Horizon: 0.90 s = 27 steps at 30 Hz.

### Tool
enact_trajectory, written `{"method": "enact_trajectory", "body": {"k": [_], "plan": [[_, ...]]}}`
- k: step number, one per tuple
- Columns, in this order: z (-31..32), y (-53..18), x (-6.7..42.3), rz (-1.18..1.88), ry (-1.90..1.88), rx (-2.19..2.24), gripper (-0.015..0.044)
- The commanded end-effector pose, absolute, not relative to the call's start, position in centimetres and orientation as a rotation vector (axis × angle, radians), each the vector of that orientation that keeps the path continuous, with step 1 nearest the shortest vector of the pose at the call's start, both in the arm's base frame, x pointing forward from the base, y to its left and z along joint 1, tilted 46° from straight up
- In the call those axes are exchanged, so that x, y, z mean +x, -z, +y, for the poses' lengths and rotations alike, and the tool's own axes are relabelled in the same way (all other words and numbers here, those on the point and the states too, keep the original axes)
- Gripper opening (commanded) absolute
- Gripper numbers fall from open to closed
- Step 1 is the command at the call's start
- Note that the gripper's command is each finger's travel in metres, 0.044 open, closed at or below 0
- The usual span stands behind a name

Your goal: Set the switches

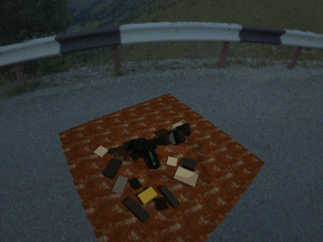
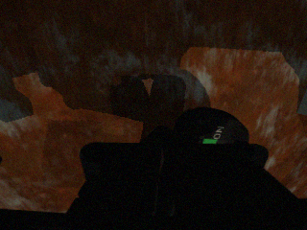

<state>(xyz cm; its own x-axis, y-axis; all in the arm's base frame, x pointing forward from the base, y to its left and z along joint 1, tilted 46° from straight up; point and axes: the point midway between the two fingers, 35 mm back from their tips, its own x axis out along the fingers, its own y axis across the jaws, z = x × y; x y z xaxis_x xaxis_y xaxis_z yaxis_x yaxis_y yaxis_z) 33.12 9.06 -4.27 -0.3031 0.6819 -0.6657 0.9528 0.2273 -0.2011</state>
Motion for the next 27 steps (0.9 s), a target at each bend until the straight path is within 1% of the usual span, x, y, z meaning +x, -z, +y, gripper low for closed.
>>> {"method": "enact_trajectory", "body": {"k": [1, 16, 27], "plan": [[9.4, 4.5, 31.7, 2.093, 0.840, 1.484, 0.0000], [9.4, 4.5, 29.9, 2.094, 0.842, 1.484, 0.0000], [9.4, 4.5, 29.8, 2.094, 0.842, 1.484, 0.0000]]}}
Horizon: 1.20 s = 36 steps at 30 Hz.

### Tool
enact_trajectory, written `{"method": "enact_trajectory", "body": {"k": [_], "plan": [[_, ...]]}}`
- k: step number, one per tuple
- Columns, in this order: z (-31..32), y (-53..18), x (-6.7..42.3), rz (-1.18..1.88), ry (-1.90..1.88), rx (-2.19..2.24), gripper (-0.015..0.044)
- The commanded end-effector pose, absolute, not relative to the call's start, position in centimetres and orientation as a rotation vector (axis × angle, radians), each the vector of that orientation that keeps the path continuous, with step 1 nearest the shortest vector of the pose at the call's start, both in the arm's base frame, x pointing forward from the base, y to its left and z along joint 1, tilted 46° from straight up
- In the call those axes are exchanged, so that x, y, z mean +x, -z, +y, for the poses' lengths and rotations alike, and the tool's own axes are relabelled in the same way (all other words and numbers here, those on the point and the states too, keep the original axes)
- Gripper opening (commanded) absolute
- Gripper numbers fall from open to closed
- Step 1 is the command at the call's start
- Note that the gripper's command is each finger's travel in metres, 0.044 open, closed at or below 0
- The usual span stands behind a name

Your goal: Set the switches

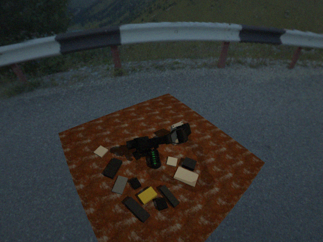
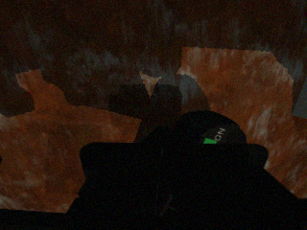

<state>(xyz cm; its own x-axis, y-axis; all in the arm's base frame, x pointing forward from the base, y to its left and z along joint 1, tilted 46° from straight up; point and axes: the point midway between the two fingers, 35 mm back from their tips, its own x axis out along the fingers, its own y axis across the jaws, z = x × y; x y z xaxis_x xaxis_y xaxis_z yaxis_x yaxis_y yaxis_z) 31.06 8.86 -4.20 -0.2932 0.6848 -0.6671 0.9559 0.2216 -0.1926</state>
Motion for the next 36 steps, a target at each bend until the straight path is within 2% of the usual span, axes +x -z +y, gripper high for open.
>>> {"method": "enact_trajectory", "body": {"k": [1, 30, 36], "plan": [[9.4, 4.5, 29.8, 2.094, 0.842, 1.484, 0.0000], [9.4, 4.5, 29.8, 2.094, 0.842, 1.484, 0.0000], [7.6, 2.8, 34.0, 2.072, 0.830, 1.499, 0.0000]]}}
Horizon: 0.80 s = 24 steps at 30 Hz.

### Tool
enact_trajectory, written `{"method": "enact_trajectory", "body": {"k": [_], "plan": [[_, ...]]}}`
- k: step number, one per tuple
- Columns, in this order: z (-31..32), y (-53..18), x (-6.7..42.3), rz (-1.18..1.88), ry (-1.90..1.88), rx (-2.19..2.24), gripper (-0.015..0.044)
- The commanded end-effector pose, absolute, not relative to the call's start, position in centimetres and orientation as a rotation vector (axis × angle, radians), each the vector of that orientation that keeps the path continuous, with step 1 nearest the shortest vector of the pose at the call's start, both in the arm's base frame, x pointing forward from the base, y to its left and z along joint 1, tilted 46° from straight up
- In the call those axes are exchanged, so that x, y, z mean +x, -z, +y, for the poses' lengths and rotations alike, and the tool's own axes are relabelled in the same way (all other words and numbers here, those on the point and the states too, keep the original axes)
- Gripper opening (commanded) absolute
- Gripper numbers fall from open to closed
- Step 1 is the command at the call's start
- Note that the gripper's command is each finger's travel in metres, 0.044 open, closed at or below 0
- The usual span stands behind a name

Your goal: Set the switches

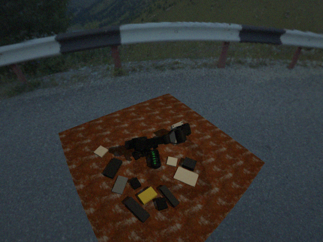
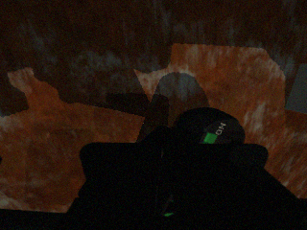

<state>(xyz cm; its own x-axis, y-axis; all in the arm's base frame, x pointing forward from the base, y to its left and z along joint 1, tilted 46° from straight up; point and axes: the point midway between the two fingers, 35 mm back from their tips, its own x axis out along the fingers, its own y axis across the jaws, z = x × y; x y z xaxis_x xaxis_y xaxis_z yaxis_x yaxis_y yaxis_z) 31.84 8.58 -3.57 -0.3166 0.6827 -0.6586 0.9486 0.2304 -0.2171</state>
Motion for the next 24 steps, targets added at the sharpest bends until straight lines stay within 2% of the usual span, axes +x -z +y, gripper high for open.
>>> {"method": "enact_trajectory", "body": {"k": [1, 6, 11, 24], "plan": [[7.2, 2.5, 34.6, 2.075, 0.832, 1.496, 0.0000], [5.8, 0.9, 37.0, 2.088, 0.839, 1.484, 0.0000], [6.1, 0.4, 36.9, 2.068, 0.853, 1.493, 0.0000], [11.1, -6.0, 31.6, 1.682, 1.020, 1.757, 0.0000]]}}
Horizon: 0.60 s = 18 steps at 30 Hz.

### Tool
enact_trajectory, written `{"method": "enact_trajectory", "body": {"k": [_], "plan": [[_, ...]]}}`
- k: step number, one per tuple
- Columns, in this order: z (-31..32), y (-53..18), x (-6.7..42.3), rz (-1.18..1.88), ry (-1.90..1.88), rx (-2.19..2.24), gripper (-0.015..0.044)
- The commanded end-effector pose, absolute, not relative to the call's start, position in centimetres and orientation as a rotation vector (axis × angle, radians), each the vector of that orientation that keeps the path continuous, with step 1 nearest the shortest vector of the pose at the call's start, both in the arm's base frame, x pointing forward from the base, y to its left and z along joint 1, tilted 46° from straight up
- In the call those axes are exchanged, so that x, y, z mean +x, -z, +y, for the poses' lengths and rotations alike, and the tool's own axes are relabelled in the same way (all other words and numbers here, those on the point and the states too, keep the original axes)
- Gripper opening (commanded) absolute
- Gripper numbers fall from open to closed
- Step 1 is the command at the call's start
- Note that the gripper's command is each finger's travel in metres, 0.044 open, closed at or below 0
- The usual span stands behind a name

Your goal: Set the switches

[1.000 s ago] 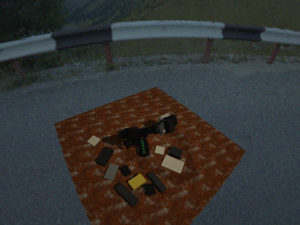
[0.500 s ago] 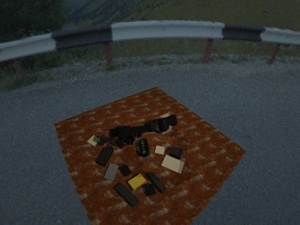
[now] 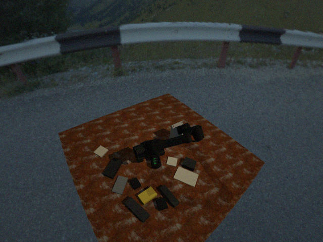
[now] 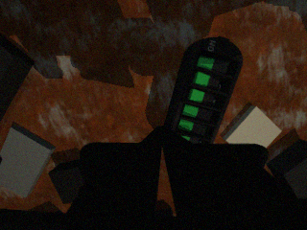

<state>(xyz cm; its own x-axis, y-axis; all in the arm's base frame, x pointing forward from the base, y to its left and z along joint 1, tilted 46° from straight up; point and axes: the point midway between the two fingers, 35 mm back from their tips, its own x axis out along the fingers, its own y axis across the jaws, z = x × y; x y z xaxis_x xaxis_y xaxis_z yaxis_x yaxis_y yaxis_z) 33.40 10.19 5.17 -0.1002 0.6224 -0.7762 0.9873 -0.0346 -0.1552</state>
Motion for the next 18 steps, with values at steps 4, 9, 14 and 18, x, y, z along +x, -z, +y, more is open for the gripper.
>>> {"method": "enact_trajectory", "body": {"k": [4, 9, 14, 18], "plan": [[12.2, -7.2, 29.3, 1.579, 1.038, 1.869, 0.0000], [13.4, -8.1, 26.2, 1.470, 1.034, 2.028, 0.0000], [14.0, -8.3, 24.0, 1.411, 1.018, 2.148, 0.0000], [14.0, -8.3, 24.0, 1.411, 1.018, 2.148, 0.0000]]}}
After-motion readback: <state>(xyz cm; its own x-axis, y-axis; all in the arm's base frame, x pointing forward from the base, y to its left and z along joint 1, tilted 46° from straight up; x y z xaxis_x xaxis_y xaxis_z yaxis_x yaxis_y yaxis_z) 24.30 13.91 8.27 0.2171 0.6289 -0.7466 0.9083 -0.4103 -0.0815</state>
